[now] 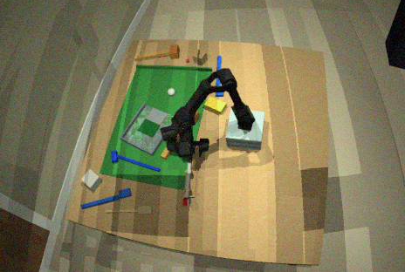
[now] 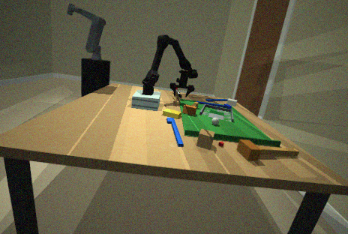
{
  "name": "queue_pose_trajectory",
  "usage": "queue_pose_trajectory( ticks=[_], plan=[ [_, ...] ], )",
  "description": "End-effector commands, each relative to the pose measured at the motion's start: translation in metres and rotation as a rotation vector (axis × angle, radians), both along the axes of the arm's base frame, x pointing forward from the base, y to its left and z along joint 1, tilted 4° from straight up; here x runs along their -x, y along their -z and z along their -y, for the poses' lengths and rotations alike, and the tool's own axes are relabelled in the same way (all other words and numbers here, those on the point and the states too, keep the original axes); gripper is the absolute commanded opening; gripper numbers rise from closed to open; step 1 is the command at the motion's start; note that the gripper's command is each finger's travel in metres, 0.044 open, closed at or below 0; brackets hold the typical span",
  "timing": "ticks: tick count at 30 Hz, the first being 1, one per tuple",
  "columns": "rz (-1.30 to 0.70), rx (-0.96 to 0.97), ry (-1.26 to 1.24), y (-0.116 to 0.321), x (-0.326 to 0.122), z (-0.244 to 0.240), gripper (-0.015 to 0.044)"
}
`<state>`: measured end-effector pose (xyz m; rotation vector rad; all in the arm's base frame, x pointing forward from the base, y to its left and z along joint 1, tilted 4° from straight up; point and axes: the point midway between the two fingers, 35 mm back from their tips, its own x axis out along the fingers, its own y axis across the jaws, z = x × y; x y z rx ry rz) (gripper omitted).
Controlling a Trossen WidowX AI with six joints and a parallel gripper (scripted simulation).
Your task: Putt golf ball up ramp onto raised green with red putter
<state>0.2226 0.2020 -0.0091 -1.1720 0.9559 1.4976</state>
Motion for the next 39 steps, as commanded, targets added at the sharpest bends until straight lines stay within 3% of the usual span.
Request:
queue_pose_trajectory(
  ticks=[1, 21, 37, 39],
  plan=[
    [-0.002, 0.009, -0.005, 0.007, 0.001, 0.002, 0.044],
    [-0.003, 0.009, -0.005, 0.026, 0.001, 0.003, 0.044],
    [-0.001, 0.001, 0.0, 0.023, 0.001, 0.001, 0.002],
    [-0.001, 0.001, 0.0, 0.023, 0.001, 0.001, 0.0007]
  ],
)
